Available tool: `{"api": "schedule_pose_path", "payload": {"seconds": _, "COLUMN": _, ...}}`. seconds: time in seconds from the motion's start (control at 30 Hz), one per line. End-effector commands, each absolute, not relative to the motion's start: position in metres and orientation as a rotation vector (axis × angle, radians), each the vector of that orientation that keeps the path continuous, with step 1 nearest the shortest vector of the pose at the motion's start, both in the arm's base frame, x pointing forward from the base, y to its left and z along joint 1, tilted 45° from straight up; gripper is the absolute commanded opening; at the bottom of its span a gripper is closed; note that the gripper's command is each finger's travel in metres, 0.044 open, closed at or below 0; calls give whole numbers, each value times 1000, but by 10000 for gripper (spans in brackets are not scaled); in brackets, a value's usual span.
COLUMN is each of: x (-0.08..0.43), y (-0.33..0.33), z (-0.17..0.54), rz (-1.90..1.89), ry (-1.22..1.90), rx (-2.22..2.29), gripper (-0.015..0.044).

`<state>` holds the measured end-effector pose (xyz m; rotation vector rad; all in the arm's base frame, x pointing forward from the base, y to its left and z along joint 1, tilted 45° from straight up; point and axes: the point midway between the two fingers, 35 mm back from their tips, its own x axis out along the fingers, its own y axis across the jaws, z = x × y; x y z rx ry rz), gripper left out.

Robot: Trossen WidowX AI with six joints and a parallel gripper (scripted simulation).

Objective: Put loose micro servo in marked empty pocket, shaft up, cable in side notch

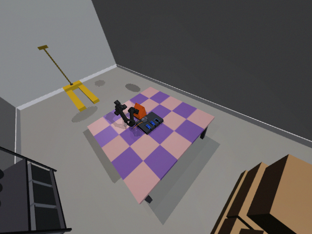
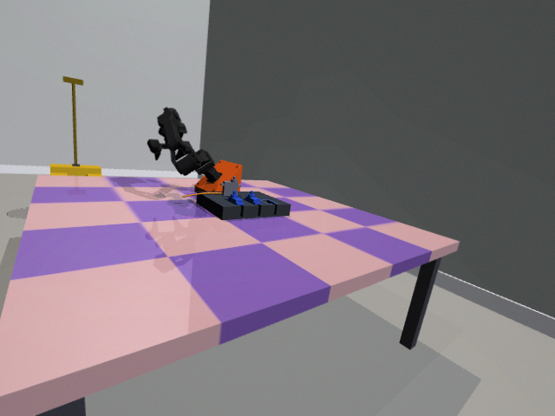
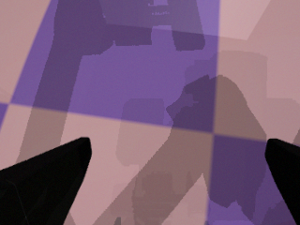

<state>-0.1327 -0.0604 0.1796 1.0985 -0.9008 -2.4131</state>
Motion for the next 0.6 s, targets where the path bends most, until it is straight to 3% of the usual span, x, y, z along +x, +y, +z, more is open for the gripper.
{"api": "schedule_pose_path", "payload": {"seconds": 0.0, "x": -138, "y": -47, "z": 177, "rz": -2458, "ry": -1033, "rx": 1157, "gripper": 440}}
{"api": "schedule_pose_path", "payload": {"seconds": 0.57, "x": -145, "y": 9, "z": 162, "rz": -2539, "ry": -1719, "rx": 1367, "gripper": 440}}
